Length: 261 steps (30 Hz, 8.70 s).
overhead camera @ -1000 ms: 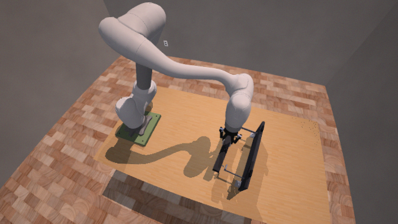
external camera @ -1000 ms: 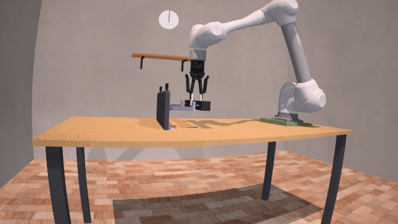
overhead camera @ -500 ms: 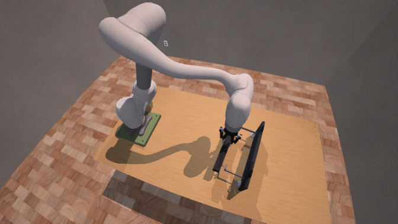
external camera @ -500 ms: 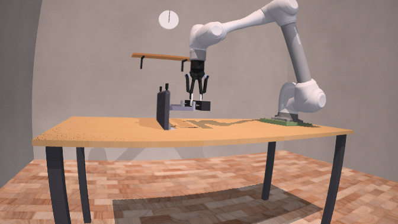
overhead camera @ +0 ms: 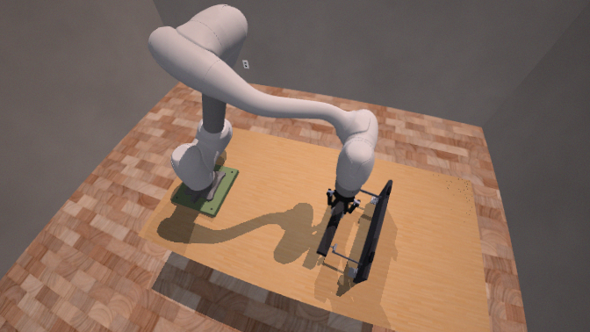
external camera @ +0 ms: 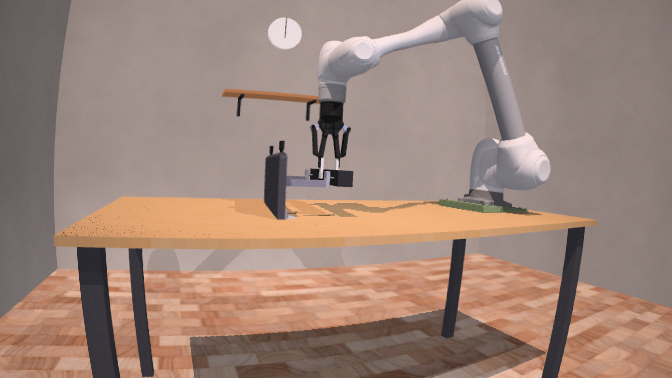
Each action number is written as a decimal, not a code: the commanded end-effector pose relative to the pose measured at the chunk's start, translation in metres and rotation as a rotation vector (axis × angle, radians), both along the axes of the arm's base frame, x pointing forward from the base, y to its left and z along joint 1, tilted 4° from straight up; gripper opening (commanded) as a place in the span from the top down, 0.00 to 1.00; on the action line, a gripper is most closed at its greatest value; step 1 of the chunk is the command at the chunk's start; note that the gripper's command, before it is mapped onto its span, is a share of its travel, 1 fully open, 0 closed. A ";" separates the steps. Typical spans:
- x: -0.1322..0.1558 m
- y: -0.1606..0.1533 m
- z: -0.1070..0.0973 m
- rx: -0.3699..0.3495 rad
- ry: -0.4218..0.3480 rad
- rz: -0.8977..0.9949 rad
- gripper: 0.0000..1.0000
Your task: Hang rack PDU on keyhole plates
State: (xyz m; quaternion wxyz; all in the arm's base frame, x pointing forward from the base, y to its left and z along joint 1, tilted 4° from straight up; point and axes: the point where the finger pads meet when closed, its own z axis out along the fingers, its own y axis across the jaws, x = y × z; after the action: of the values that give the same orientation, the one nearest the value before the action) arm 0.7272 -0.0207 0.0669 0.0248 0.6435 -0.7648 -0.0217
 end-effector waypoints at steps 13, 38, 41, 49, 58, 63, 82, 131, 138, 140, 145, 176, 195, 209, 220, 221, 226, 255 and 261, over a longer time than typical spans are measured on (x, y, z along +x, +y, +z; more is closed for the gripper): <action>0.011 -0.002 -0.001 0.000 0.000 0.000 1.00; 0.014 -0.002 -0.001 0.000 0.000 0.000 1.00; 0.014 -0.002 -0.001 0.000 0.000 0.000 1.00; 0.014 -0.002 -0.001 0.000 0.000 0.000 1.00; 0.014 -0.002 -0.004 0.000 0.000 0.000 1.00; 0.014 -0.002 -0.006 0.000 0.000 0.000 1.00; 0.013 -0.002 -0.015 0.000 0.000 0.000 1.00; 0.013 -0.002 -0.016 0.000 0.000 0.000 0.00; 0.013 -0.002 -0.016 0.000 0.000 0.000 0.00; 0.013 -0.002 -0.016 0.000 0.000 0.000 0.00; 0.013 -0.002 -0.012 0.000 0.000 0.000 0.00; 0.013 -0.002 0.048 0.000 0.000 0.000 0.00; -0.049 0.009 0.052 0.000 0.000 0.000 0.00; -0.098 0.018 0.056 0.000 0.000 0.000 0.00; -0.110 0.020 0.057 0.000 0.000 0.000 0.00; -0.110 0.020 0.057 0.000 0.000 0.000 0.00; -0.110 0.020 0.057 0.000 0.000 0.000 0.00; -0.110 0.020 0.057 0.000 0.000 0.000 0.00; -0.110 0.020 0.057 0.000 0.000 0.000 0.00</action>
State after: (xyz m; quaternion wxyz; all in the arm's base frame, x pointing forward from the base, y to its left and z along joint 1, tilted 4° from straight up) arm 0.6168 -0.0010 0.1233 0.0248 0.6435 -0.7648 -0.0217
